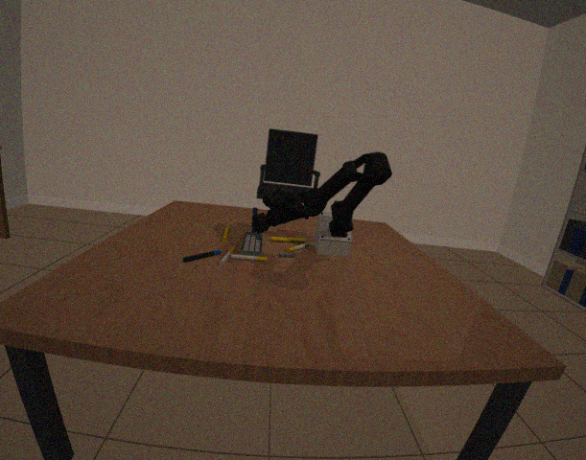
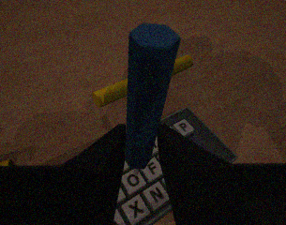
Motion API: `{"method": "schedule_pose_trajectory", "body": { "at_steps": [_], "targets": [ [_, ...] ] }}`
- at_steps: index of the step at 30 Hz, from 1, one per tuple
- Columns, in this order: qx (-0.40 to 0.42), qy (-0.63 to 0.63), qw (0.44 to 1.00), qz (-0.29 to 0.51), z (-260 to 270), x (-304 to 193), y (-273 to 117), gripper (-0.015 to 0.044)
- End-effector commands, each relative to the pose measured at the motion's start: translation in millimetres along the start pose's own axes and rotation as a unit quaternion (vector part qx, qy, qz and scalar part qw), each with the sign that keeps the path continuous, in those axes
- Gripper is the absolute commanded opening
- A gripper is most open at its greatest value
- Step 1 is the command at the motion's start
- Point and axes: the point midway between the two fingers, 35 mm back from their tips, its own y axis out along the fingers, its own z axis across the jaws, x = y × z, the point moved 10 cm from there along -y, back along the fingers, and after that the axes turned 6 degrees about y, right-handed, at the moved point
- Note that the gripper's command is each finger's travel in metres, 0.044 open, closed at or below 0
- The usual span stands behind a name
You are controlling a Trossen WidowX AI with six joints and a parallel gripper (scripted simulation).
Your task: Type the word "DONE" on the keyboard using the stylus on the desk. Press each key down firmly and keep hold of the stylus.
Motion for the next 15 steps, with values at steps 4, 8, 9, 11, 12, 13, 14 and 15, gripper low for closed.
{"method": "schedule_pose_trajectory", "body": {
  "at_steps": [4, 8, 9, 11, 12, 13, 14, 15],
  "targets": [
    [-0.002, 0.002, 1.0, -0.002, -0.6, -4.1, 2.5, 0.0081],
    [-0.002, 0.002, 1.0, -0.002, -0.7, -7.0, 4.0, 0.0081],
    [-0.002, 0.002, 1.0, -0.002, -0.7, -7.7, 4.3, 0.0081],
    [-0.002, 0.002, 1.0, -0.002, -0.8, -8.2, 4.6, 0.0081],
    [-0.002, 0.002, 1.0, -0.002, -0.8, -8.6, 4.8, 0.0081],
    [-0.002, 0.002, 1.0, -0.002, -0.8, -9.1, 5.0, 0.0081],
    [-0.002, 0.002, 1.0, -0.002, -0.8, -9.7, 5.3, 0.0081],
    [-0.002, 0.002, 1.0, -0.002, -0.8, -10.2, 5.6, 0.0081]
  ]
}}
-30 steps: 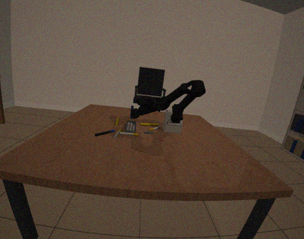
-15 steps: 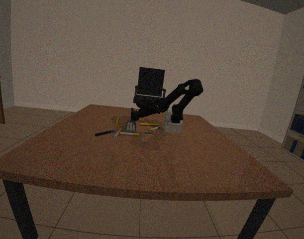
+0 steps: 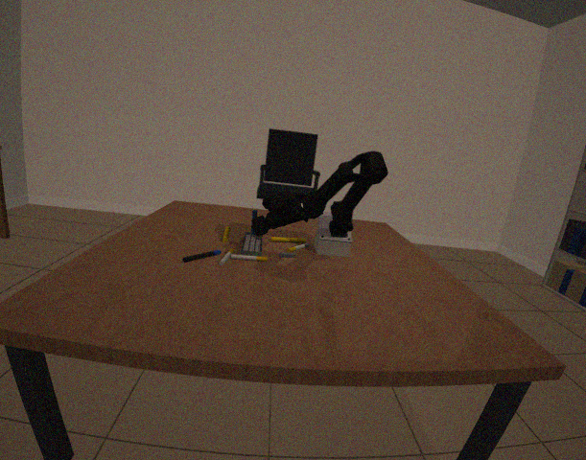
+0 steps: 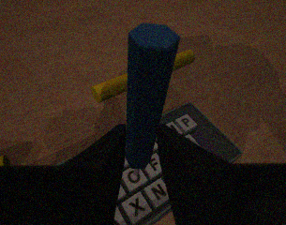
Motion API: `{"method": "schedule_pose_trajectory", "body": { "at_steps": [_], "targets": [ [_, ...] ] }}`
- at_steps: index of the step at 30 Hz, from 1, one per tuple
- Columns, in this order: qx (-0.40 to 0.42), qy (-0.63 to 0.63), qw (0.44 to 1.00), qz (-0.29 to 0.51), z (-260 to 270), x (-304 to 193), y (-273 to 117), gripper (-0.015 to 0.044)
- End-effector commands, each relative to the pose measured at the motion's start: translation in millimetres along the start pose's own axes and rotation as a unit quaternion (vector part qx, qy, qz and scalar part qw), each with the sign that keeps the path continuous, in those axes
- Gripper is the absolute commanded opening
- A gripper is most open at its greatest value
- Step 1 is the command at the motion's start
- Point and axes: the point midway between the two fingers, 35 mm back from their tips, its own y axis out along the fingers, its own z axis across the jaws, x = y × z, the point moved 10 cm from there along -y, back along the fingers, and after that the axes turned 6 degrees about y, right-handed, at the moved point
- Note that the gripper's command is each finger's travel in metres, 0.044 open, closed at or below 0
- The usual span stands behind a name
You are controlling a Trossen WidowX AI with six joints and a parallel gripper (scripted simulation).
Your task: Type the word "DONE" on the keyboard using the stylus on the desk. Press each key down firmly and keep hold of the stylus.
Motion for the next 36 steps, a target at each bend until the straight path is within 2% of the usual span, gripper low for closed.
{"method": "schedule_pose_trajectory", "body": {
  "at_steps": [1, 24, 36],
  "targets": [
    [-0.001, 0.001, 1.0, -0.002, 0, -2, 1, 0.0081],
    [-0.001, 0.001, 1.0, -0.001, -1, -6, 3, 0.0081],
    [-0.002, 0.001, 1.0, -0.002, 1, 25, -12, 0.0081]
  ]
}}
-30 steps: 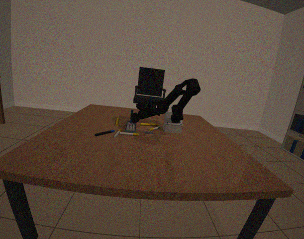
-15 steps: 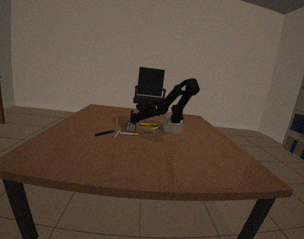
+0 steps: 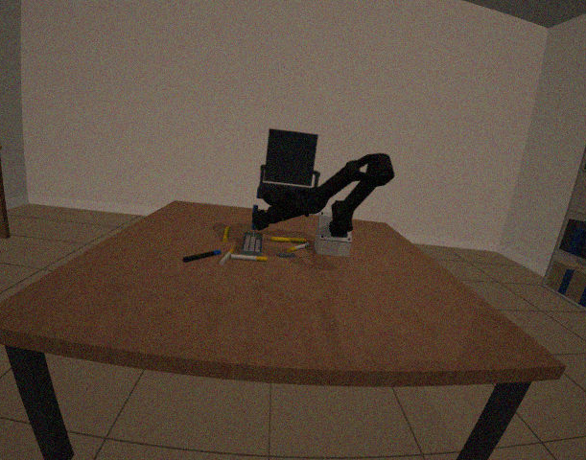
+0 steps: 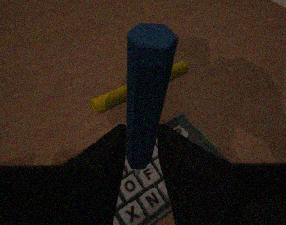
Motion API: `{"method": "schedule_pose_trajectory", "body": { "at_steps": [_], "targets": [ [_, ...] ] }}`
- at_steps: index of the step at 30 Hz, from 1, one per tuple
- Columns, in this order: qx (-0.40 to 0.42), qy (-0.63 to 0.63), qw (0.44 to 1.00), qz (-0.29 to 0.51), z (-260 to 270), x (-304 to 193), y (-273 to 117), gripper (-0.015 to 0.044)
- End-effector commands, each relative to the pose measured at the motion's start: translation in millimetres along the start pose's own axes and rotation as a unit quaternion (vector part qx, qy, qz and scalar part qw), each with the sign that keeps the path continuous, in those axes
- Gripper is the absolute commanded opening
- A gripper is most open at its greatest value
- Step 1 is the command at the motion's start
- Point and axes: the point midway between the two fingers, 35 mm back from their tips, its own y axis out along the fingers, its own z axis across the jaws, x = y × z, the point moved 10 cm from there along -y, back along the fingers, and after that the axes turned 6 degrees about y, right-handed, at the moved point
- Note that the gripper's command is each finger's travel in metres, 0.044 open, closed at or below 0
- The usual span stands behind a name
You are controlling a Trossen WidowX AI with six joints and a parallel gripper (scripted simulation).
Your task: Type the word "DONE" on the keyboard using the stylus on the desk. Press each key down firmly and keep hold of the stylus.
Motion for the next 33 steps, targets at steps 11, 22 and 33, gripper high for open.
{"method": "schedule_pose_trajectory", "body": {
  "at_steps": [11, 22, 33],
  "targets": [
    [0.002, 0.001, 1.0, -0.002, 0, 7, -4, 0.0025],
    [0.019, 0.006, 1.0, 0.001, -23, 5, -16, 0.0],
    [0.018, 0.008, 1.0, 0.002, -25, -10, -9, 0.0]
  ]
}}
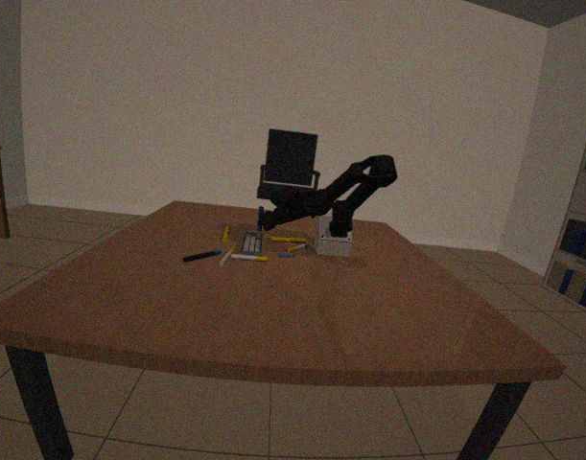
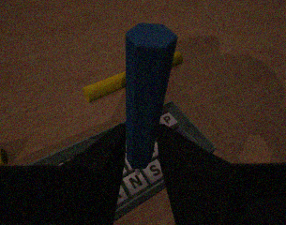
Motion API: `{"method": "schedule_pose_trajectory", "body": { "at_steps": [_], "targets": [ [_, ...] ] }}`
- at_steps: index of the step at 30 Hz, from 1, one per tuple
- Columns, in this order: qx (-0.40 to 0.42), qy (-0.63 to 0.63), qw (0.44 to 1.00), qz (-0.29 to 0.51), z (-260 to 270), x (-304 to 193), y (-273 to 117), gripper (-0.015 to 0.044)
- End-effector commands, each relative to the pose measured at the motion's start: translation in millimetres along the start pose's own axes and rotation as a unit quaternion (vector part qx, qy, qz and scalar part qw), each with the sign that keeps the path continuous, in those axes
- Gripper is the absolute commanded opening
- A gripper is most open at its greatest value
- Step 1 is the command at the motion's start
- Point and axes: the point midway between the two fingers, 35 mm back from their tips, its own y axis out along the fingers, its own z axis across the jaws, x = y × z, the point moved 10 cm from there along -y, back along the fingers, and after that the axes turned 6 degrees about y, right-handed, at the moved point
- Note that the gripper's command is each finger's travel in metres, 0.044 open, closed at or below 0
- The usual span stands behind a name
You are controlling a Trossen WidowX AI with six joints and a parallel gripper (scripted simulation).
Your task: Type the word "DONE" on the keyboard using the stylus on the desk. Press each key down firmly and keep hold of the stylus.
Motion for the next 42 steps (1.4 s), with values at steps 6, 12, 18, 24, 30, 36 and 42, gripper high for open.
{"method": "schedule_pose_trajectory", "body": {
  "at_steps": [6, 12, 18, 24, 30, 36, 42],
  "targets": [
    [-0.002, 0.002, 1.0, -0.002, -1, -4, 2, 0.0081],
    [-0.002, 0.002, 1.0, -0.002, -1, -6, 4, 0.0081],
    [-0.002, 0.002, 1.0, -0.002, -1, -11, 6, 0.0081],
    [-0.002, 0.002, 1.0, -0.002, -2, -13, 8, 0.0081],
    [-0.002, 0.002, 1.0, -0.002, -2, -16, 9, 0.0081],
    [-0.002, 0.002, 1.0, -0.002, -2, -19, 10, 0.0081],
    [-0.002, 0.003, 1.0, -0.002, -2, -20, 11, 0.0081]
  ]
}}
